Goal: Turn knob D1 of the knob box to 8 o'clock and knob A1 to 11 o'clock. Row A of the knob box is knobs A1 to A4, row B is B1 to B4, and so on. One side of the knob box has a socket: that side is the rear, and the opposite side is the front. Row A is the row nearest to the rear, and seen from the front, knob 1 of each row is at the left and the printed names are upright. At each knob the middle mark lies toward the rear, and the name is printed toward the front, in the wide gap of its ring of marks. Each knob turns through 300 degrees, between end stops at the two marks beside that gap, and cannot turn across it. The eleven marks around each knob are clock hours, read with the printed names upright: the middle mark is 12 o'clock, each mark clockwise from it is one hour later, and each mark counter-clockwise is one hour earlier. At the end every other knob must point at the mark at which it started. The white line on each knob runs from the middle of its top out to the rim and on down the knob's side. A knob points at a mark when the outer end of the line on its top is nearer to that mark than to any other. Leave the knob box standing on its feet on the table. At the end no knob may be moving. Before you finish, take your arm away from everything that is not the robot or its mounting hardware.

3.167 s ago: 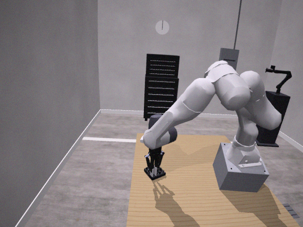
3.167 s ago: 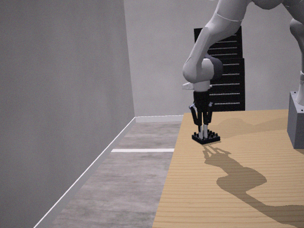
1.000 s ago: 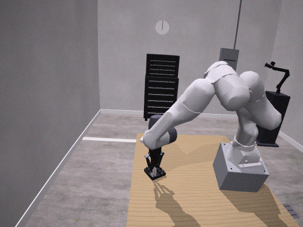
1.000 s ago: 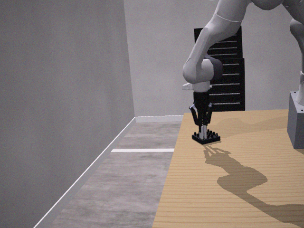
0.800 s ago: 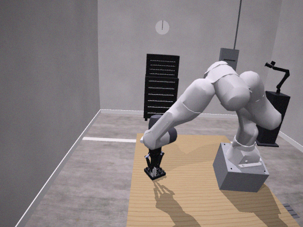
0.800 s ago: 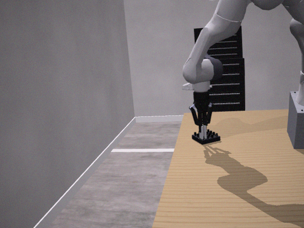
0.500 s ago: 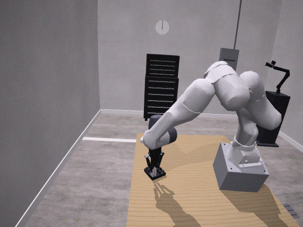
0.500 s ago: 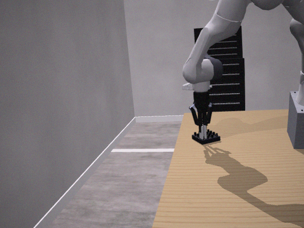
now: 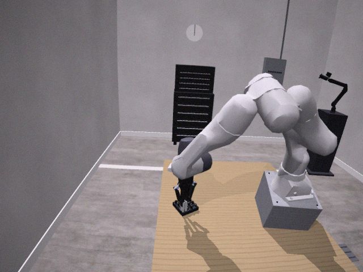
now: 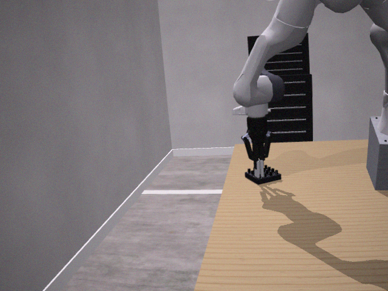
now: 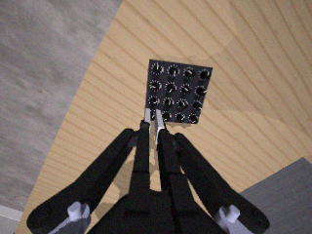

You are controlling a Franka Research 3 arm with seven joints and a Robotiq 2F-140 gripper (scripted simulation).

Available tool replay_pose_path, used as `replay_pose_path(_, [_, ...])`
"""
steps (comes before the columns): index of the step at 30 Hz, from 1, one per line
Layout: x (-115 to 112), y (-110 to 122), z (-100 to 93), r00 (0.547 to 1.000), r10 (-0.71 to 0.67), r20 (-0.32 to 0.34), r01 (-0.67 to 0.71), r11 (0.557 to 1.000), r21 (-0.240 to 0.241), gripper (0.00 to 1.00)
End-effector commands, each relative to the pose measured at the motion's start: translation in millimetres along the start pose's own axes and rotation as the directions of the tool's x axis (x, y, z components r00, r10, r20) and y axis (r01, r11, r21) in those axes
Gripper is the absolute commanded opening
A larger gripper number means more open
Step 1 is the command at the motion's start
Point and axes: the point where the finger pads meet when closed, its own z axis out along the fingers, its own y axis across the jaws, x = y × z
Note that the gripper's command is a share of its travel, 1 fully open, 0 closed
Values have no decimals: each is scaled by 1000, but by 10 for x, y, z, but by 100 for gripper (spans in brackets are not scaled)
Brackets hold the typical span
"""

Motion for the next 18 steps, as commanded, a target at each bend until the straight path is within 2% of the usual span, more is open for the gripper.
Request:
replay_pose_path(1, [15, -3, 1, 999, -44, -4, 44, 999, 1, 5])
replay_pose_path(9, [15, -3, 1, 994, -107, -4, 107, 994, 1, 5])
replay_pose_path(18, [15, -3, 1, 969, -246, -4, 246, 969, 0, 5])
